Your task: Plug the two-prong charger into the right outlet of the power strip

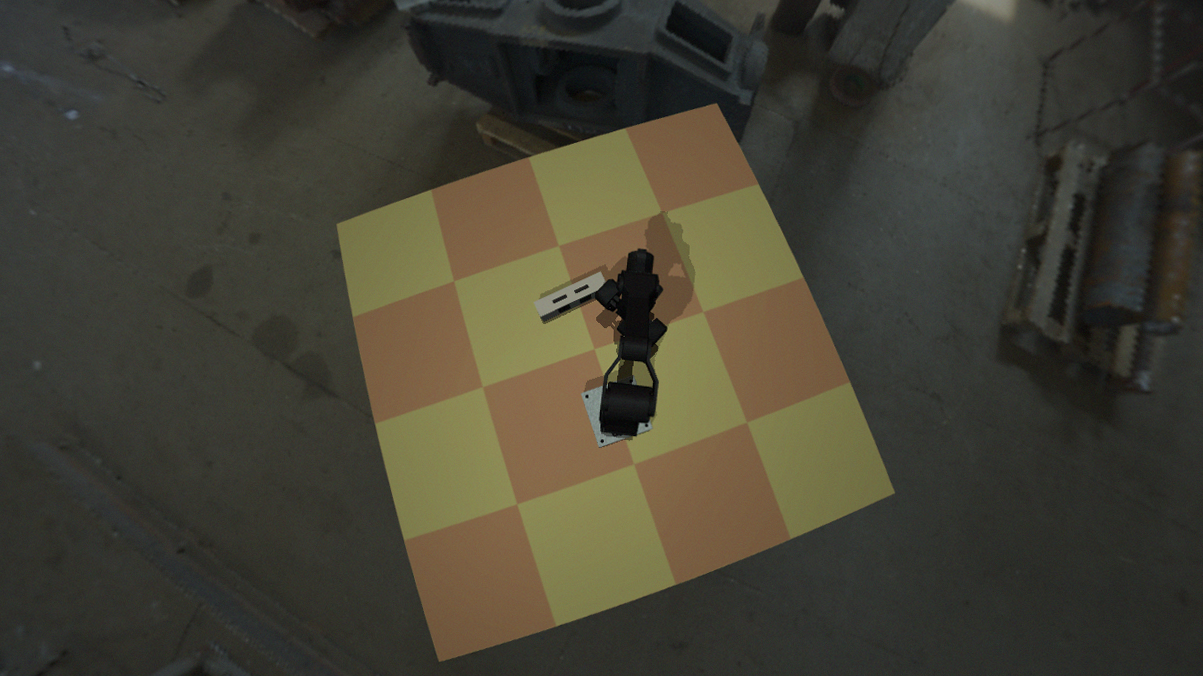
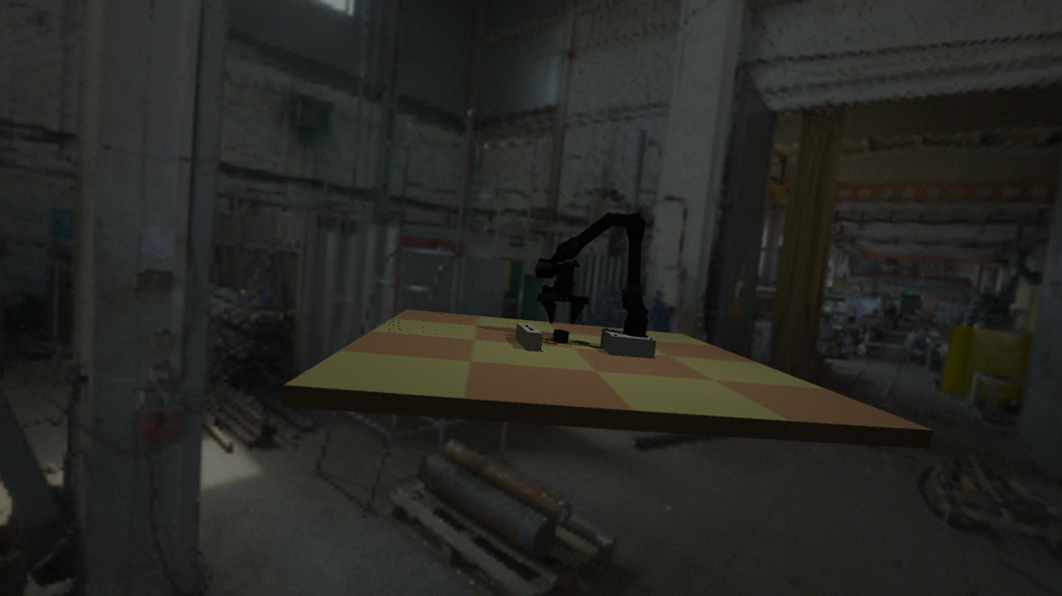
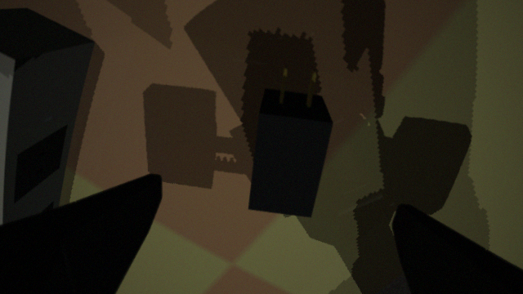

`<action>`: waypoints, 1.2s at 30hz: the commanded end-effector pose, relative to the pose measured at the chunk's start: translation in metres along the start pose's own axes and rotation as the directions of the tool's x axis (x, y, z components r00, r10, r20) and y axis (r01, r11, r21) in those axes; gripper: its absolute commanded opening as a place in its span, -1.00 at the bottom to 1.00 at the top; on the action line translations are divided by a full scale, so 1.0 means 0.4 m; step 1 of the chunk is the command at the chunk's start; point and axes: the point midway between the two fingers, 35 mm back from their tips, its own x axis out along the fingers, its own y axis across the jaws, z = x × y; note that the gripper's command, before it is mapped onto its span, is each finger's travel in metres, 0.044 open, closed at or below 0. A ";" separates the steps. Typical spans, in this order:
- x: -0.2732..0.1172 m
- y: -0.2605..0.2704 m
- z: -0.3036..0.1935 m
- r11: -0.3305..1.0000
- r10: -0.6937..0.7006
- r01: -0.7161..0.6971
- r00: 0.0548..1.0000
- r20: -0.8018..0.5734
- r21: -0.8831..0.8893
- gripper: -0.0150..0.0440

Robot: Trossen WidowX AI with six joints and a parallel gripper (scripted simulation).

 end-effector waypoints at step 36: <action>0.142 -0.008 0.004 1.000 -0.011 0.011 1.000 -0.009 0.005 1.00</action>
